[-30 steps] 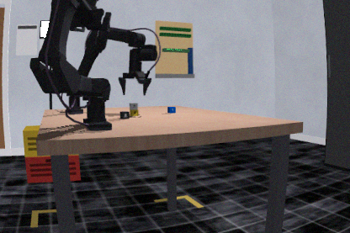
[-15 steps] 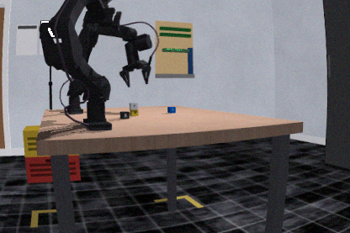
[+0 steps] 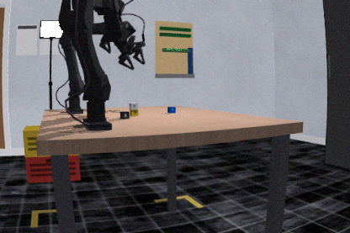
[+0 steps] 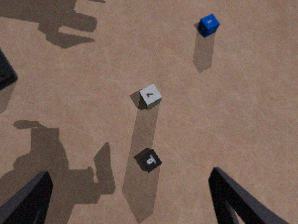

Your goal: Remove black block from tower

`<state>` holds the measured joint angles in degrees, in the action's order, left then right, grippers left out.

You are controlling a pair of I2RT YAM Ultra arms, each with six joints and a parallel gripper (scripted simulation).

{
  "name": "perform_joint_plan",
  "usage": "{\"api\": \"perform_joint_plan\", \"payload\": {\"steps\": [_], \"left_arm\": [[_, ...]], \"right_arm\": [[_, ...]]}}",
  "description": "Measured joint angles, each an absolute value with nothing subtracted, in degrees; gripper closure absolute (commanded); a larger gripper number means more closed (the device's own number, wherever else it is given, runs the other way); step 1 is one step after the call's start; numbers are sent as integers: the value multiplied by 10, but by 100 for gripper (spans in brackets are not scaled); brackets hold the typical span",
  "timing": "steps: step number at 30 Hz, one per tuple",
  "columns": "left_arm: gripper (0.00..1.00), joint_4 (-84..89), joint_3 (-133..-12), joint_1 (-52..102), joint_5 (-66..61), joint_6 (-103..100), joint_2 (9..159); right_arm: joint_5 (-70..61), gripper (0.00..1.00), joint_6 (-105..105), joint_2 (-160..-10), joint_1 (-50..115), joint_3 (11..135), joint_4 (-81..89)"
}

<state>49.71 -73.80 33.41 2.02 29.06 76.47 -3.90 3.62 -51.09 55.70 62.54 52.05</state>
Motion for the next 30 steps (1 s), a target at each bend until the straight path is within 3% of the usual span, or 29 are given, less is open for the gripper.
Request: {"api": "perform_joint_plan", "payload": {"steps": [13, 30], "left_arm": [[0, 319, -643, 157, -23, 211, 604], [0, 66, -601, 7, -20, 32, 579]], "right_arm": [[-48, 0, 32, -681, 548, 576, 390], [-52, 0, 30, -816, 542, 542, 298]]}}
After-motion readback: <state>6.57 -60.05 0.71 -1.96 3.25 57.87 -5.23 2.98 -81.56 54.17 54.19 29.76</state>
